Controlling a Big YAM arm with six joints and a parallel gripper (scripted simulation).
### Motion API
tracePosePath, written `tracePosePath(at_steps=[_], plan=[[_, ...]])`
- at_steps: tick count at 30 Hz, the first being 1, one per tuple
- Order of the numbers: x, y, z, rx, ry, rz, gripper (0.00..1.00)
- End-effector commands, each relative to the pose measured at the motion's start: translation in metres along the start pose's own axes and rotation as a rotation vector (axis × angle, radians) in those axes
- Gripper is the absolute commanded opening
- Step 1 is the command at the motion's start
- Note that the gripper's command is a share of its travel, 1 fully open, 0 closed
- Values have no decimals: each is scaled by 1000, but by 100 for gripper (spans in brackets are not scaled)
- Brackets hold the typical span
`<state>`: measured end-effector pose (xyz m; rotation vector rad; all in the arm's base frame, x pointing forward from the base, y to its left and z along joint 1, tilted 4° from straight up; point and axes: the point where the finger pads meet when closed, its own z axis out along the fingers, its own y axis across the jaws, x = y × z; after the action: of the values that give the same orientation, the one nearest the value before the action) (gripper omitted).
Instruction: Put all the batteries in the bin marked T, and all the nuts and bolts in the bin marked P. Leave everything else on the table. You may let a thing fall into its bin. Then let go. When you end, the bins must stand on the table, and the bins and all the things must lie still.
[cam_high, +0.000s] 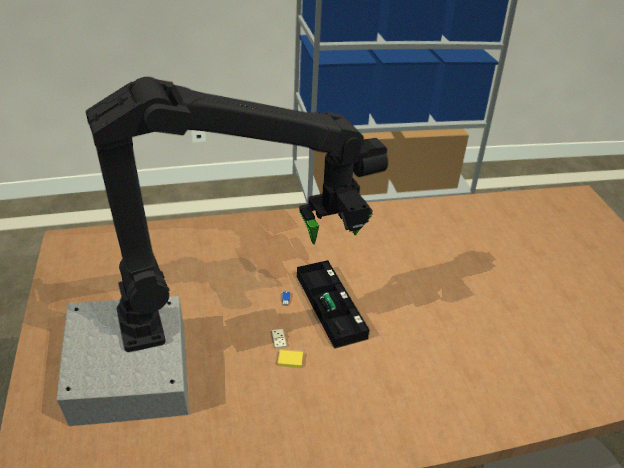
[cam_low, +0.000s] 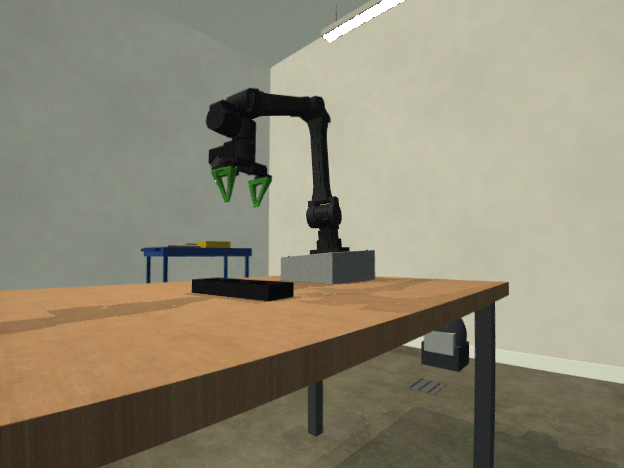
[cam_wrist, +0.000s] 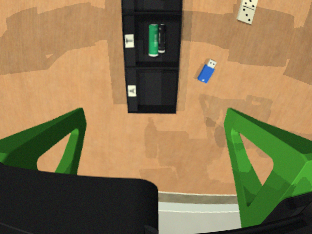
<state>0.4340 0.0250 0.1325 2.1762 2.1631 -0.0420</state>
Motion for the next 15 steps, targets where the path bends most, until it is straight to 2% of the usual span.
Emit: tracePosePath(at_steps=[1,15], plan=[[0,-2,-3,-1,-5,10,100],[0,-1,-5,-14,-3,11,100]])
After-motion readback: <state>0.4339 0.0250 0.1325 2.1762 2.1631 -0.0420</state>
